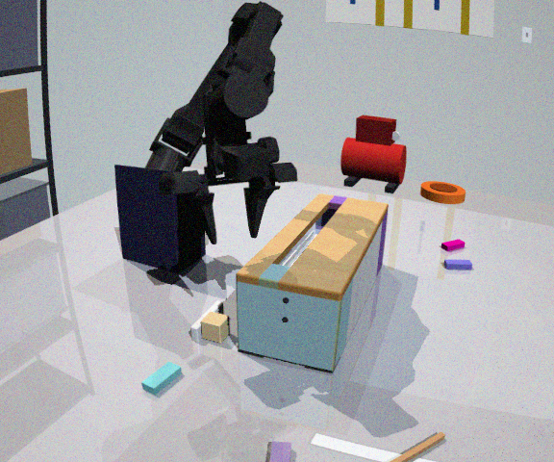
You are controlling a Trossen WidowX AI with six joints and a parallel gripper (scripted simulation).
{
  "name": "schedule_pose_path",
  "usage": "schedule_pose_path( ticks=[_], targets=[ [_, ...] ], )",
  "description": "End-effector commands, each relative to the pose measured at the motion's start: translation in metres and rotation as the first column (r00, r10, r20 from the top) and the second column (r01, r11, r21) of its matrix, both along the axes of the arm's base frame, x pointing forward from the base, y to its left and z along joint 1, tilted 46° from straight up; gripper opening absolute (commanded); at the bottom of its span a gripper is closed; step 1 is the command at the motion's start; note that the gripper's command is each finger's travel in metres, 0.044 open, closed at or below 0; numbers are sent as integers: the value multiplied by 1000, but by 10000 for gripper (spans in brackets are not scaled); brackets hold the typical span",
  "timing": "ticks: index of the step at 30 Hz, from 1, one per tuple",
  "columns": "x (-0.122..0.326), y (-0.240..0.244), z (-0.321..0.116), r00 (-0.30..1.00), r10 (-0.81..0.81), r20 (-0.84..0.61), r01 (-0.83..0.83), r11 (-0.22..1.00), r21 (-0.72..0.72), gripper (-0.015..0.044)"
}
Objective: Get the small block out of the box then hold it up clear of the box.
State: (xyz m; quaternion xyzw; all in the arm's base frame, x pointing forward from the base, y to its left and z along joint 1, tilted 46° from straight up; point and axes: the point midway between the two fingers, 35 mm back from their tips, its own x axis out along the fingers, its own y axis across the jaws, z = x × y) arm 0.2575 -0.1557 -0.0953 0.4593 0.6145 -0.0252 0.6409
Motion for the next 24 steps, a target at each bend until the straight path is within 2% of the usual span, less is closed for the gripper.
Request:
schedule_pose_path(
  ticks=[1, 6, 12, 18, 24],
  targets=[
    [-10, -6, -5, 631, -579, -516, 730, 668, 143, 285],
    [-13, -7, -7, 427, -622, -656, 866, 489, 100, 285],
    [-16, -9, -9, 161, -593, -789, 964, 267, -3, 285],
    [-19, -11, -10, -105, -477, -873, 988, 50, -145, 285],
    [-22, -13, -12, -342, -295, -892, 939, -129, -318, 285]
  ],
)
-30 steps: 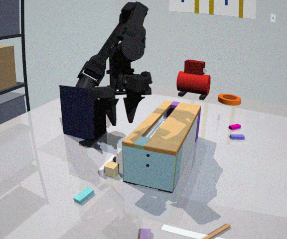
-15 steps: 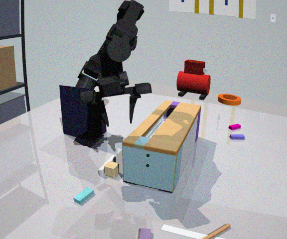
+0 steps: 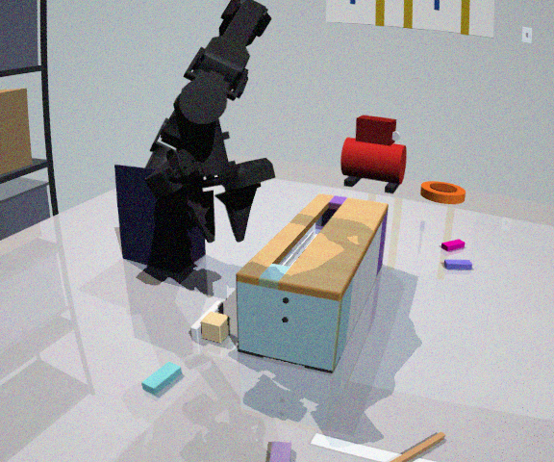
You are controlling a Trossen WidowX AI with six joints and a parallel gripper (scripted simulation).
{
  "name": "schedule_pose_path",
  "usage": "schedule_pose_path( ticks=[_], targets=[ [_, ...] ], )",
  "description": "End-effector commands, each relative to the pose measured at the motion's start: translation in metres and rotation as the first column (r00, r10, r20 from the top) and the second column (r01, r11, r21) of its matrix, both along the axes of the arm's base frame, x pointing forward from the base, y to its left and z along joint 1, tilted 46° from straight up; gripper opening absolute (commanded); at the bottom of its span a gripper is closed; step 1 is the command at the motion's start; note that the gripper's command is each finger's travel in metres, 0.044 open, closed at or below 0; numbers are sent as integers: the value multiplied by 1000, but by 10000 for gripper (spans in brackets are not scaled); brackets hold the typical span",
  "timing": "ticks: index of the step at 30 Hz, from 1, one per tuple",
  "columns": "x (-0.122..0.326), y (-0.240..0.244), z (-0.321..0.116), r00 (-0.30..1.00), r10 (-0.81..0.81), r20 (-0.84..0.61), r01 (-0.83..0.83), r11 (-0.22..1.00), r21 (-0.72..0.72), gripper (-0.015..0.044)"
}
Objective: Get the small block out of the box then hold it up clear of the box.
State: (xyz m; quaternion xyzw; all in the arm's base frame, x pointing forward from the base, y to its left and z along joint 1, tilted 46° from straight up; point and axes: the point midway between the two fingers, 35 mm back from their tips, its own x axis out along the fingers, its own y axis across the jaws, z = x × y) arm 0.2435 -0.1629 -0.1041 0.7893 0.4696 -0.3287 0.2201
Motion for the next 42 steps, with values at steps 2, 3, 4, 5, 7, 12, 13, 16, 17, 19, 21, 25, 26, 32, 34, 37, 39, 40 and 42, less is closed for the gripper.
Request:
schedule_pose_path(
  ticks=[2, 3, 4, 5, 7, 12, 13, 16, 17, 19, 21, 25, 26, 32, 34, 37, 39, 40, 42],
  targets=[
    [-9, -6, -3, 631, -502, -592, 723, 656, 215, 285],
    [-10, -6, -4, 596, -508, -622, 752, 625, 210, 285],
    [-10, -6, -4, 560, -512, -651, 779, 594, 203, 285],
    [-10, -7, -4, 523, -514, -680, 804, 562, 194, 285],
    [-11, -7, -4, 461, -512, -724, 842, 510, 176, 285],
    [-11, -7, -4, 456, -512, -728, 845, 505, 174, 285],
    [-11, -7, -4, 456, -512, -728, 845, 505, 174, 285],
    [-11, -7, -4, 456, -512, -728, 845, 505, 174, 285],
    [-11, -7, -4, 456, -512, -728, 845, 505, 174, 285],
    [-11, -7, -4, 456, -512, -728, 845, 505, 174, 285],
    [-11, -7, -4, 456, -512, -728, 845, 505, 174, 285],
    [-11, -7, -4, 456, -512, -728, 845, 505, 174, 285],
    [-11, -7, -4, 456, -512, -728, 845, 505, 174, 285],
    [-6, 8, -22, 455, -513, -728, 846, 504, 173, 285],
    [-1, 32, -46, 455, -513, -728, 846, 504, 174, 285],
    [0, 60, -68, 458, -509, -729, 845, 504, 179, 285],
    [0, 62, -69, 458, -508, -729, 845, 504, 179, 285],
    [0, 62, -69, 458, -508, -729, 845, 504, 179, 285],
    [0, 62, -69, 458, -508, -729, 845, 504, 179, 285]
  ],
)
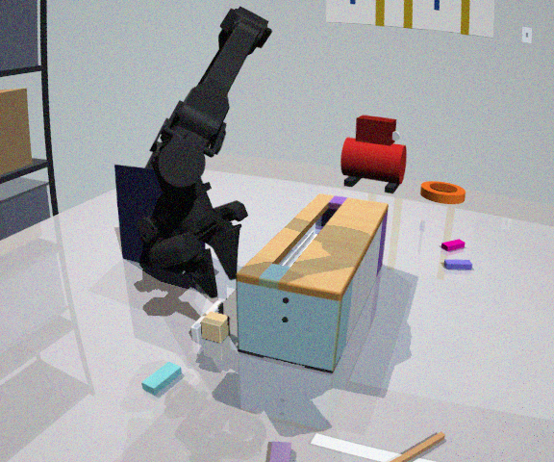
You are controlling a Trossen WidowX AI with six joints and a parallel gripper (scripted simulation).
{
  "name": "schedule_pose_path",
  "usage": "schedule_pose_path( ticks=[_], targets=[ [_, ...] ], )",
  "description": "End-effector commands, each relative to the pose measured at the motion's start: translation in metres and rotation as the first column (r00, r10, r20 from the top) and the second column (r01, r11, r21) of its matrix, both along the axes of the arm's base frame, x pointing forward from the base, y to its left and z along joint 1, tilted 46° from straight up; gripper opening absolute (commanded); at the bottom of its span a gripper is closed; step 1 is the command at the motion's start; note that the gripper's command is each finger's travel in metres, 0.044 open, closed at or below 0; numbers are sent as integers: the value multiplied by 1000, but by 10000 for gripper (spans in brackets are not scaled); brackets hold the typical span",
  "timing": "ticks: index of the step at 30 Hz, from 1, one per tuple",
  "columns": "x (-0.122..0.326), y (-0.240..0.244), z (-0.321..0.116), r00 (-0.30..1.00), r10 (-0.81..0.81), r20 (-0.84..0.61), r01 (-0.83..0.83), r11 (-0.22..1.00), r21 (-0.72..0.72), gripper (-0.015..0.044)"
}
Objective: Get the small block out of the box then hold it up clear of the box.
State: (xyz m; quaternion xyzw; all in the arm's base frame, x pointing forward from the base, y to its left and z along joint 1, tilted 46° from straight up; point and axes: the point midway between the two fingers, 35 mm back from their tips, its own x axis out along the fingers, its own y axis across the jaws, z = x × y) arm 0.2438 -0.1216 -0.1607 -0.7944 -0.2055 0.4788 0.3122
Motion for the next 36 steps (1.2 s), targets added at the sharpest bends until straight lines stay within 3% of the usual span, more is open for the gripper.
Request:
schedule_pose_path(
  ticks=[1, 36],
  targets=[
    [-1, 20, -13, 1000, -4, 2, 4, 1000, 15, 285],
    [1, 55, -48, 1000, -4, 1, 4, 1000, 17, 285]
  ],
)
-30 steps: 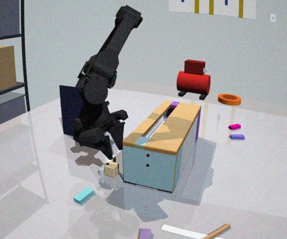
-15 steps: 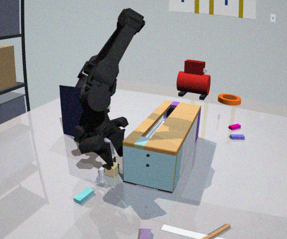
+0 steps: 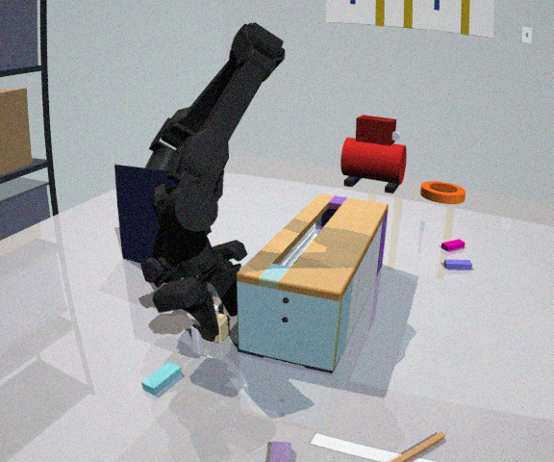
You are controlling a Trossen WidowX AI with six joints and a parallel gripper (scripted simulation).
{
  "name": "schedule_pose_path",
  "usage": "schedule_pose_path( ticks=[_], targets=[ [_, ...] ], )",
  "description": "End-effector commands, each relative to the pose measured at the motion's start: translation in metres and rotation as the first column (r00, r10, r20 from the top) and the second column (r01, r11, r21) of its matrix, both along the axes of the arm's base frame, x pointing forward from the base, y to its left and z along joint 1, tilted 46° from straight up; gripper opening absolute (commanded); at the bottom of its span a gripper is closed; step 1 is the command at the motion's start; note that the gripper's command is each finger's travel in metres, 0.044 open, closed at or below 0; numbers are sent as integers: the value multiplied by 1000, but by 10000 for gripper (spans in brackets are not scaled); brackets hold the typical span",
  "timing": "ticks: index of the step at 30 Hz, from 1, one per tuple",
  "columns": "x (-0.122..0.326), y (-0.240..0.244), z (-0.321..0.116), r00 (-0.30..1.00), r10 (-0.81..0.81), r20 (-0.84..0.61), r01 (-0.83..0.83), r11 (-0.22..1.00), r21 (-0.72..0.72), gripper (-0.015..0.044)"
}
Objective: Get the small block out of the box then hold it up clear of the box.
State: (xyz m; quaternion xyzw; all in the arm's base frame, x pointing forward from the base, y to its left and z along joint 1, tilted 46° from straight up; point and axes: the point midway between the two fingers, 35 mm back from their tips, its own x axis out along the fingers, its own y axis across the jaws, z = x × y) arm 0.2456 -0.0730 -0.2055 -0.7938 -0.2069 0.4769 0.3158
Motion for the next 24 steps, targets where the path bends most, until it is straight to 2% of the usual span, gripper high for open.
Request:
schedule_pose_path(
  ticks=[1, 9, 17, 20, 22, 24],
  targets=[
    [-1, 8, -4, 1000, -2, 0, 2, 1000, 9, 285],
    [-2, 15, -11, 1000, -2, 0, 2, 1000, 11, 285],
    [-2, 15, -11, 1000, -2, 0, 2, 1000, 11, 75],
    [-2, 15, -11, 1000, -2, 0, 2, 1000, 11, 55],
    [-2, 13, -9, 1000, -2, 0, 2, 1000, 10, 3],
    [-2, 5, -3, 1000, -2, -1, 2, 1000, 7, 0]
  ],
)
